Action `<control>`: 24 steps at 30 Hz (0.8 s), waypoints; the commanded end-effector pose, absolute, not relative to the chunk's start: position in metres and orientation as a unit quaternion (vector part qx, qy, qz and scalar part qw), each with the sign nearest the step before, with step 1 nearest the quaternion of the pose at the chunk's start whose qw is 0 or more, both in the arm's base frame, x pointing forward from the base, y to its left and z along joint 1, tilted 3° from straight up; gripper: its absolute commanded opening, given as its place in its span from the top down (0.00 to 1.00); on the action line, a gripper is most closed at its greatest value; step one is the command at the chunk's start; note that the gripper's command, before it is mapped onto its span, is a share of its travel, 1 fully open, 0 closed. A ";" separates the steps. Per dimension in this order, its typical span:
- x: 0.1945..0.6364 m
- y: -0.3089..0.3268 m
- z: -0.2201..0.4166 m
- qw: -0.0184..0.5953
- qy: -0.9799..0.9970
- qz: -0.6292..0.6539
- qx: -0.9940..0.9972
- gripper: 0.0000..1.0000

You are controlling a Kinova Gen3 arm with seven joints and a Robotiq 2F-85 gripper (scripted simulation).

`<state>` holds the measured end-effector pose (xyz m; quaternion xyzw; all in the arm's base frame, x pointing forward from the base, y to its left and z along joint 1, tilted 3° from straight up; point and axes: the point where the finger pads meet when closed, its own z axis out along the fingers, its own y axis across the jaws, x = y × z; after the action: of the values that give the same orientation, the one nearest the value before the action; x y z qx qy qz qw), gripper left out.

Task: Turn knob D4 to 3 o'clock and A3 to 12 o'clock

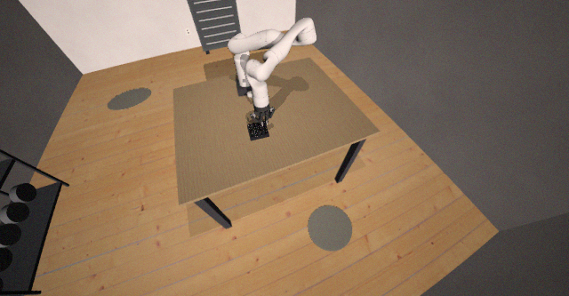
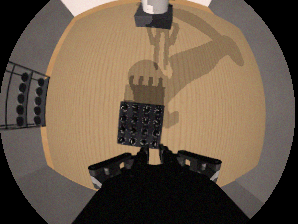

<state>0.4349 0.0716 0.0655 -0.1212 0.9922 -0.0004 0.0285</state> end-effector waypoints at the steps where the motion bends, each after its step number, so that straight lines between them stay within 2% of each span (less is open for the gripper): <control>1: 0.436 0.071 0.067 0.024 0.994 -0.001 -0.106 0.81; 24: 0.443 0.077 0.069 0.026 0.999 0.002 -0.045 0.81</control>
<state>0.4439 0.0770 0.0678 -0.0477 0.9985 0.0007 0.0280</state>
